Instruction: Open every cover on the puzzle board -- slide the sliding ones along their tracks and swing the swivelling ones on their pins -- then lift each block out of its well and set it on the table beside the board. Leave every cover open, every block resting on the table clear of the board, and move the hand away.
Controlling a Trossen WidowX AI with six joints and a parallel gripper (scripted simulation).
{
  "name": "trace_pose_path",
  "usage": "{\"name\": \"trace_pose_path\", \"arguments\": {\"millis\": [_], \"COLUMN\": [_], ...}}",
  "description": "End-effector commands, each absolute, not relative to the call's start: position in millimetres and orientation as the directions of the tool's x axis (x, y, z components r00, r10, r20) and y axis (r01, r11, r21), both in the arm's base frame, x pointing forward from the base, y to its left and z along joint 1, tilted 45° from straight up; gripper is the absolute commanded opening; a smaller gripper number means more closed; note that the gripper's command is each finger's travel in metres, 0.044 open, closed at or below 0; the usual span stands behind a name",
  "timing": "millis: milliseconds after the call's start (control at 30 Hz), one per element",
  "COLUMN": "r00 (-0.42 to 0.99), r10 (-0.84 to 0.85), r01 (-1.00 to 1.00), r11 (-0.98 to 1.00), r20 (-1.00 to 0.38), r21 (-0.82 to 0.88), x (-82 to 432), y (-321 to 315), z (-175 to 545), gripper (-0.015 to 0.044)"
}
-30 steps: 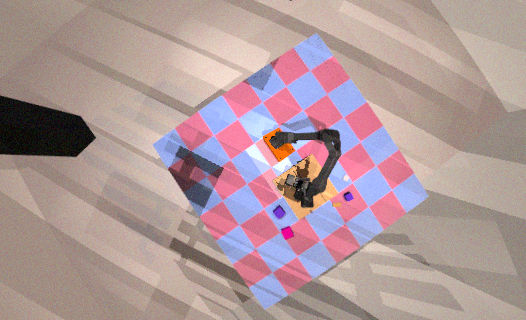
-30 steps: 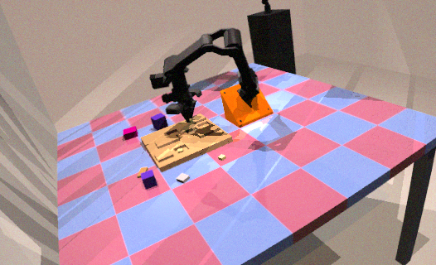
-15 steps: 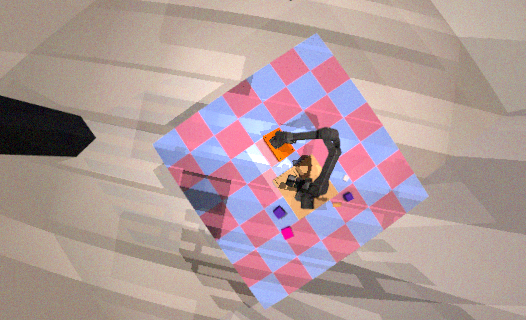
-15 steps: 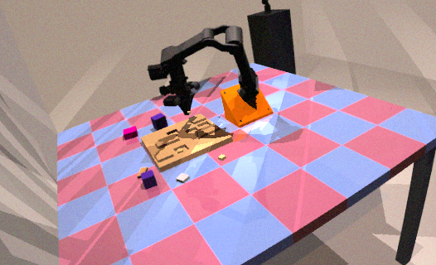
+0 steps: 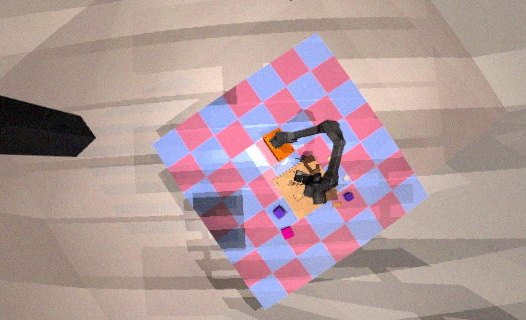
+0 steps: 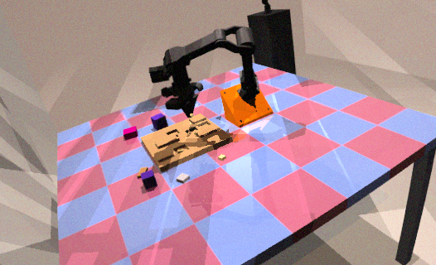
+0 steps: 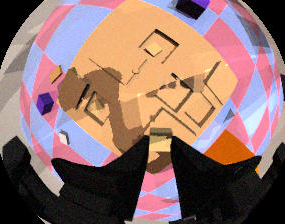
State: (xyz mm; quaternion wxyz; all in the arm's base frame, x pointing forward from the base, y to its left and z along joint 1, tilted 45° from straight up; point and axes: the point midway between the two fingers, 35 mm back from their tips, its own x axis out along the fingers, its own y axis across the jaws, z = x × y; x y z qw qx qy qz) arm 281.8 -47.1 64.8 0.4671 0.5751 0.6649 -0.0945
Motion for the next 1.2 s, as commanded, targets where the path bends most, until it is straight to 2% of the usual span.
{"name": "trace_pose_path", "arguments": {"millis": [0, 1167], "r00": [0.103, 0.109], "r10": [0.674, 0.682], "r01": [0.854, 0.852], "r11": [0.317, 0.311], "r20": [-0.731, -0.723], "r21": [0.412, 0.422], "x": [283, 256], "y": [-33, 66], "z": [80, 171], "gripper": [0.0080, 0.0080]}}
